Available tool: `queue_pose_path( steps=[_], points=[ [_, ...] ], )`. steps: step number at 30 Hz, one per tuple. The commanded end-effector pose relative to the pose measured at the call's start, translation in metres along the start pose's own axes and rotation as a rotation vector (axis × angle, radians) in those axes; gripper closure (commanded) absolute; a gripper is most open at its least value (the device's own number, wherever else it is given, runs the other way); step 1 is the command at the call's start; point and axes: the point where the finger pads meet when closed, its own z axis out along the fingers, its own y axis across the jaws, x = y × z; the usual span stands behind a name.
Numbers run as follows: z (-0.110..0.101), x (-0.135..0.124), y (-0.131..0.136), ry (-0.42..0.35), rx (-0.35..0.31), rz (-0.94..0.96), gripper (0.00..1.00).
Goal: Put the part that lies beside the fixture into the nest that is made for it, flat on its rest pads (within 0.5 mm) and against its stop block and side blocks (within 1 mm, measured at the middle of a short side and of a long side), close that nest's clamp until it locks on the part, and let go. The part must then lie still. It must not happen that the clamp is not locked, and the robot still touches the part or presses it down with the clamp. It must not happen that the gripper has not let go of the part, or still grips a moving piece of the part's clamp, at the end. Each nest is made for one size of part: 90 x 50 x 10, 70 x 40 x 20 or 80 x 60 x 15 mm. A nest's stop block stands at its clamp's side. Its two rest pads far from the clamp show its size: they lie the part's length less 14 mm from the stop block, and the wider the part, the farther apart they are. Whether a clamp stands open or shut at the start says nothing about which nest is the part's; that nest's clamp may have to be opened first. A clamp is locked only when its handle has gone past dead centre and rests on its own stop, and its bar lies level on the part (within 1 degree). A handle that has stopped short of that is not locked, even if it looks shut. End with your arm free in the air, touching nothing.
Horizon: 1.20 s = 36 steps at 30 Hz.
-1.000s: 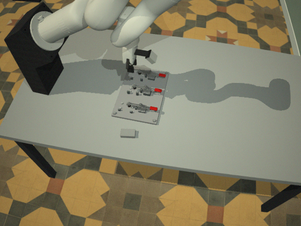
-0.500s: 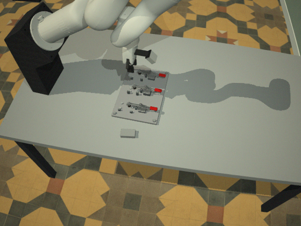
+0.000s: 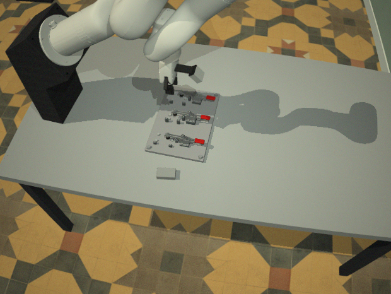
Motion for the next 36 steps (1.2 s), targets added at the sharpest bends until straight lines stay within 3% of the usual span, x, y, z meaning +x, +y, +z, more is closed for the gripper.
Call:
queue_pose_path(
  steps=[1,10,19,33,36],
  points=[
    [0.0,0.0,0.0,0.0,0.0,0.0,0.53],
    [0.0,0.002,0.0,0.0,0.0,0.0,0.53],
    [0.0,0.019,0.0,0.0,0.0,0.0,0.53],
    [0.0,0.106,-0.001,0.0,0.0,0.0,0.53],
    [0.0,0.112,-0.001,0.0,0.0,0.0,0.53]
  ],
)
